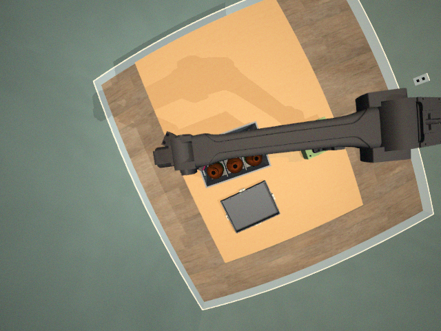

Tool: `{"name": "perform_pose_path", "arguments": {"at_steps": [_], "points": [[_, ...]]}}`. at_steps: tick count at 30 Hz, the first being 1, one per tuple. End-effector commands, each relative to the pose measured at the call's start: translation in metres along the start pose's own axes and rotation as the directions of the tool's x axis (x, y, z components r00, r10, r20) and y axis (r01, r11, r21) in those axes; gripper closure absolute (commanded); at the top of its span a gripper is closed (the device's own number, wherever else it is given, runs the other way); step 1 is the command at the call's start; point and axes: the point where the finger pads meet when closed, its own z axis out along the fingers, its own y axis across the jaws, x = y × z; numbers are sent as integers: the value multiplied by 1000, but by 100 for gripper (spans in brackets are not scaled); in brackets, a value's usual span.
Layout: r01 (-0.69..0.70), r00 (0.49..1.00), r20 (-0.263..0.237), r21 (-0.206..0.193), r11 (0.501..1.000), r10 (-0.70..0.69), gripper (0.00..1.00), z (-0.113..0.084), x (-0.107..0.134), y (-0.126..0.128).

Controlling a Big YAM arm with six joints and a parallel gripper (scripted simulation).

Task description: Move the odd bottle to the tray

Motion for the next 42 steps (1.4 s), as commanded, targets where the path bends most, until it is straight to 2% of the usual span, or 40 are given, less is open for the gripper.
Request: {"name": "perform_pose_path", "arguments": {"at_steps": [1,5,9,11,14,42], "points": [[5,1000,-8,2,1000,-5,39,8,1,0],[5,1000,0,-3,1000,-5,39,4,1,0],[6,1000,22,-17,1000,-5,39,-9,3,-1],[6,1000,19,-15,1000,-5,39,-9,4,-2],[5,1000,4,-5,1000,-5,39,2,4,-2],[5,1000,2,-4,1000,-5,39,2,5,-2]]}}
